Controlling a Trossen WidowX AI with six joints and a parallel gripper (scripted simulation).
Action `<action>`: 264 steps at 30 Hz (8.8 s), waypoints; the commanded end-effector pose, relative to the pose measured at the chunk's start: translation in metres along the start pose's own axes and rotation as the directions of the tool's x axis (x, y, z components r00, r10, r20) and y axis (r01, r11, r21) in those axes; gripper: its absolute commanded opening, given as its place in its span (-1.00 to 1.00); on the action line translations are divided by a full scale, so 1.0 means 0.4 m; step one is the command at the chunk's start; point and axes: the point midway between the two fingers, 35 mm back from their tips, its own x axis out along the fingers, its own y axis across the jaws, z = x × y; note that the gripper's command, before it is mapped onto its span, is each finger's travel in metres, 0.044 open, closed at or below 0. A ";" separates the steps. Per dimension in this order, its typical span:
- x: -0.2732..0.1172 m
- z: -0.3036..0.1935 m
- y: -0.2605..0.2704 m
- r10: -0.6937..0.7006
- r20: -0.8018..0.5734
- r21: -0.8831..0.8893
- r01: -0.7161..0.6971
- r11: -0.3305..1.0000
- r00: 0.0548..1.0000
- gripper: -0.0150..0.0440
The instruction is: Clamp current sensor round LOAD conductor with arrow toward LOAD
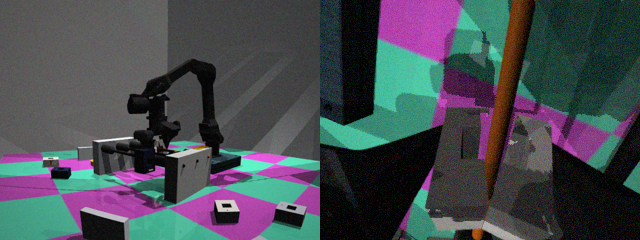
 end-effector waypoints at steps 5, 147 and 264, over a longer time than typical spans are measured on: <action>-0.018 -0.021 -0.001 -0.013 -0.030 0.015 0.014 1.000 0.999 -0.49; 0.000 0.001 0.001 0.001 0.002 0.000 -0.001 1.000 1.000 0.13; -0.002 -0.020 0.051 0.360 -0.022 0.025 -0.360 0.933 0.933 1.00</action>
